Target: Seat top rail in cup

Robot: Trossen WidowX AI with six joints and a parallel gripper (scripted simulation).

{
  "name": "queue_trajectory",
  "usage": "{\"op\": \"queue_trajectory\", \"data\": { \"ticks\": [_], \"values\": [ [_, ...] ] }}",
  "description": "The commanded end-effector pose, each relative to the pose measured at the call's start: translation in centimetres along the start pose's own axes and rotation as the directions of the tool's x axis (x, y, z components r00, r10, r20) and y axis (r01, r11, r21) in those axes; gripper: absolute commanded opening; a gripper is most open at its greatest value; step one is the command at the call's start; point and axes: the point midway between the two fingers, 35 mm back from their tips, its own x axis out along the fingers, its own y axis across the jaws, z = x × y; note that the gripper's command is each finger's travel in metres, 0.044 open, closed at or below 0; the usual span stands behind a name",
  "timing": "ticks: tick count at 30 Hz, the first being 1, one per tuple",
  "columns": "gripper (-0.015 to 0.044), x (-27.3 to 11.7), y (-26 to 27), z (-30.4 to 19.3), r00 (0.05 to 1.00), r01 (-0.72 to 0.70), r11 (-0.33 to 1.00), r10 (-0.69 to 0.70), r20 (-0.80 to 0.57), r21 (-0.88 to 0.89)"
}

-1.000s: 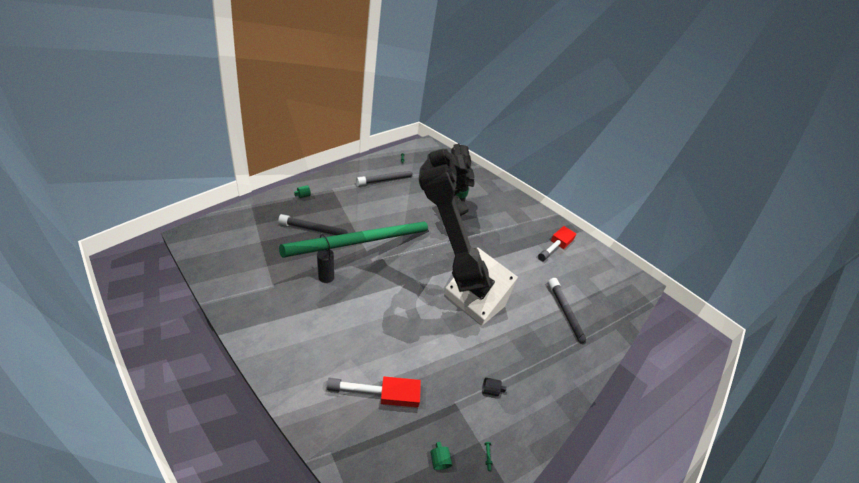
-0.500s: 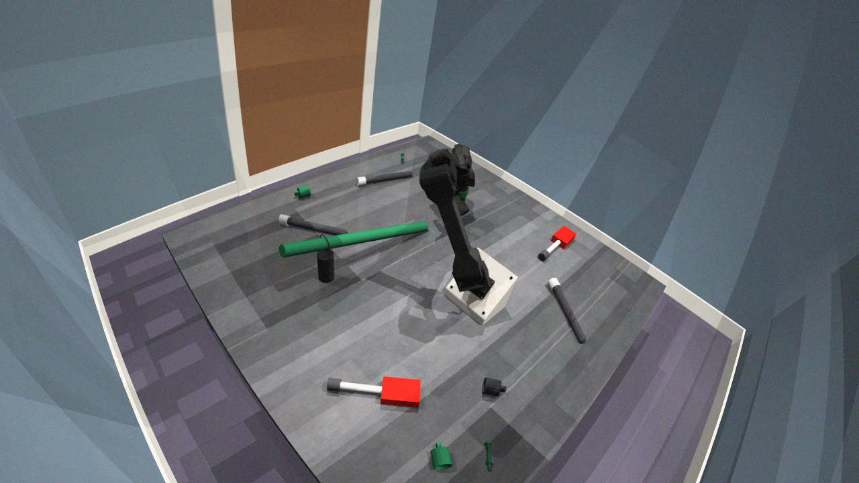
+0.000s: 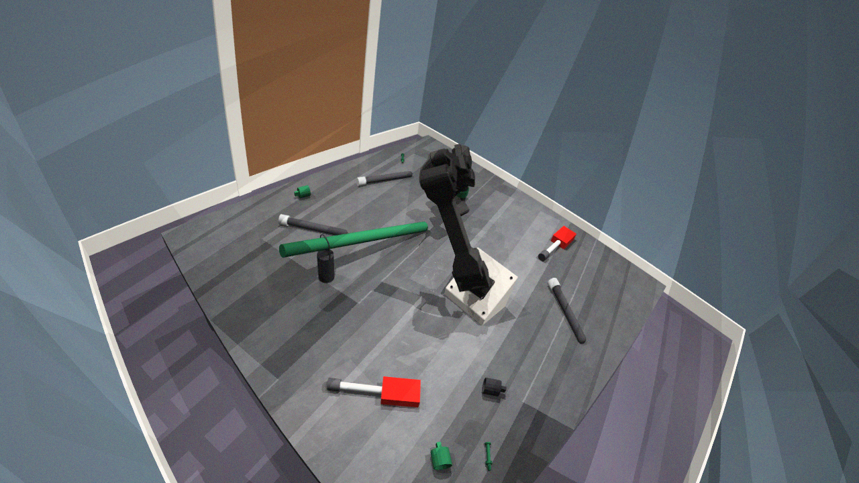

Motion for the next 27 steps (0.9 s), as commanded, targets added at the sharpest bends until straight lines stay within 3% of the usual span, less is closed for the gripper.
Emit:
{"op": "queue_trajectory", "data": {
  "ticks": [1,6,16,21,27],
  "values": [
    [0.0315,-0.3,-0.2,0.3,1.0,0.0,1.0,0.0,0.0,0.002],
    [0.044,-1.5,-1.0,1.7,1.0,-0.001,1.0,0.001,-0.001,0.008],
    [0.044,-3.2,-2.0,3.6,1.0,0.003,1.0,-0.003,-0.001,0.027],
    [0.044,-5.6,-3.5,6.6,1.0,-0.001,0.901,0.0,0.004,0.433],
    [0.044,-8.9,-4.9,11.1,1.0,-0.01,0.513,0.003,0.01,0.858]
  ]
}}
